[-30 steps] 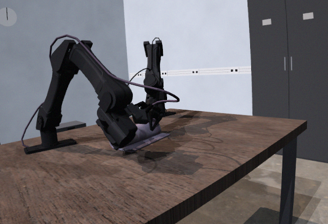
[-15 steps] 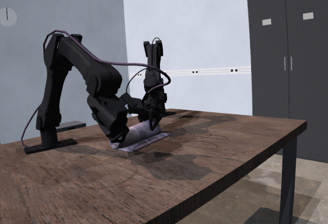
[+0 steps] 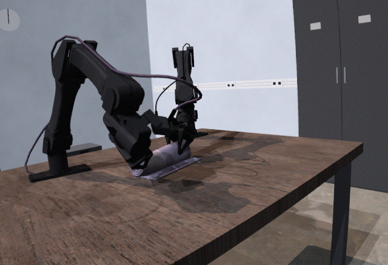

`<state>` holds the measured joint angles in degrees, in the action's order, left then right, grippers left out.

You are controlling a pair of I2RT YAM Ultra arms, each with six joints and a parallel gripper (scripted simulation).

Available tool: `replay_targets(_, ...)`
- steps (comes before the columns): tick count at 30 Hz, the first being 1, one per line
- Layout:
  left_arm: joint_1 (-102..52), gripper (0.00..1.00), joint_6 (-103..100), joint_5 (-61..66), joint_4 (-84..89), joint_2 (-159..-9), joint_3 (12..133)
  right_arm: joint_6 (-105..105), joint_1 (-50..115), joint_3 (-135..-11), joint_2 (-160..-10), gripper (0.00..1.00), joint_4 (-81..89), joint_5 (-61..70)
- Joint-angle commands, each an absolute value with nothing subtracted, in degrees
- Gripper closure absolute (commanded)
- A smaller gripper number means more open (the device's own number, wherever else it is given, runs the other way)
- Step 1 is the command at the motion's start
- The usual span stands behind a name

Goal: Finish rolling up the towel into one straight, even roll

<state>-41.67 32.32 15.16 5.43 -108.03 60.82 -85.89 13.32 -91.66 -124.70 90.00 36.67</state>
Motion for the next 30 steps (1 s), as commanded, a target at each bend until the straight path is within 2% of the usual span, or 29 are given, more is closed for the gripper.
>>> replay_targets(1, -40.2, 0.59, 30.0, 20.5, 10.5, -108.6, 64.2, -85.8, 13.1, -93.4, -123.3, 0.15, 90.0, 37.2)
replay_targets(17, -33.3, 0.59, 25.7, 40.8, 31.0, -118.9, 80.3, -85.8, 13.1, -93.4, -123.3, 0.15, 90.0, 37.2)
replay_targets(30, -30.2, 0.59, 26.4, 52.1, 45.4, -127.8, 91.8, -85.8, 13.1, -93.4, -123.3, 0.15, 90.0, 37.2)
